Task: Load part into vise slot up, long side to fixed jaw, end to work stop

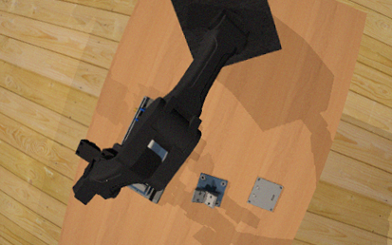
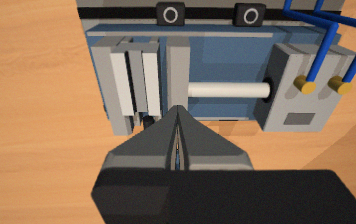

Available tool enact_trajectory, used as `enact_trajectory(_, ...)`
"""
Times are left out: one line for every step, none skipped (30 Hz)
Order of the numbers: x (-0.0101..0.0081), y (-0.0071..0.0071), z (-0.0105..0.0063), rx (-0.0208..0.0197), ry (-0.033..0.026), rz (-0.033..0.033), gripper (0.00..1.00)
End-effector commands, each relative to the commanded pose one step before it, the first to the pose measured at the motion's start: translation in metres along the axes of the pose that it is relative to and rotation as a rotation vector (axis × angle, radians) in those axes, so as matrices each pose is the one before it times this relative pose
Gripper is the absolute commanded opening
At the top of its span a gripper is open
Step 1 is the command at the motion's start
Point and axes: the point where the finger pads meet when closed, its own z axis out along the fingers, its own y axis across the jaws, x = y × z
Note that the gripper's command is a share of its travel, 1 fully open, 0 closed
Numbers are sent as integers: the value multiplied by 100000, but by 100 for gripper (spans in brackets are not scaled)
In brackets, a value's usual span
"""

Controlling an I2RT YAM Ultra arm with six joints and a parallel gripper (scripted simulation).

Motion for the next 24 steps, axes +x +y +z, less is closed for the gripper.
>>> enact_trajectory(-570, 1289, -3035, -4383, -1728, -706, 0)
enact_trajectory(-1, 0, -167, 3, -8, -2, 0)
enact_trajectory(-4, -2, -150, 9, -28, -2, 0)
enact_trajectory(-4, -2, -132, 9, -30, -1, 0)
enact_trajectory(-4, -1, -113, 8, -26, -1, 0)
enact_trajectory(-3, -1, -96, 6, -19, -1, 0)
enact_trajectory(-2, -1, -79, 5, -15, -1, 0)
enact_trajectory(-2, -1, -63, 4, -12, -1, 0)
enact_trajectory(-2, -1, -47, 3, -11, 0, 0)
enact_trajectory(-2, -1, -33, 3, -10, 0, 0)
enact_trajectory(-2, -1, -21, 3, -10, 0, 0)
enact_trajectory(-2, -1, -11, 3, -10, 0, 0)
enact_trajectory(-2, -1, -4, 3, -9, 0, 0)
enact_trajectory(0, 0, 0, 0, 0, 0, 0)
enact_trajectory(0, 0, 0, 0, 0, 0, 0)
enact_trajectory(-4, -1, -1, 7, -23, 0, 0)
enact_trajectory(-1, 0, 0, 2, -8, 0, 0)
enact_trajectory(0, 0, 0, 0, -1, 0, 0)
enact_trajectory(0, 0, 0, 0, 0, 0, 0)
enact_trajectory(0, 0, 0, 0, 0, 43, 0)
enact_trajectory(0, 0, 0, 0, -1, 23, 0)
enact_trajectory(0, 0, 0, 0, 0, 7, 0)
enact_trajectory(0, 0, 0, 0, 0, 1, 0)
enact_trajectory(0, 0, 0, 0, 0, 1, 0)
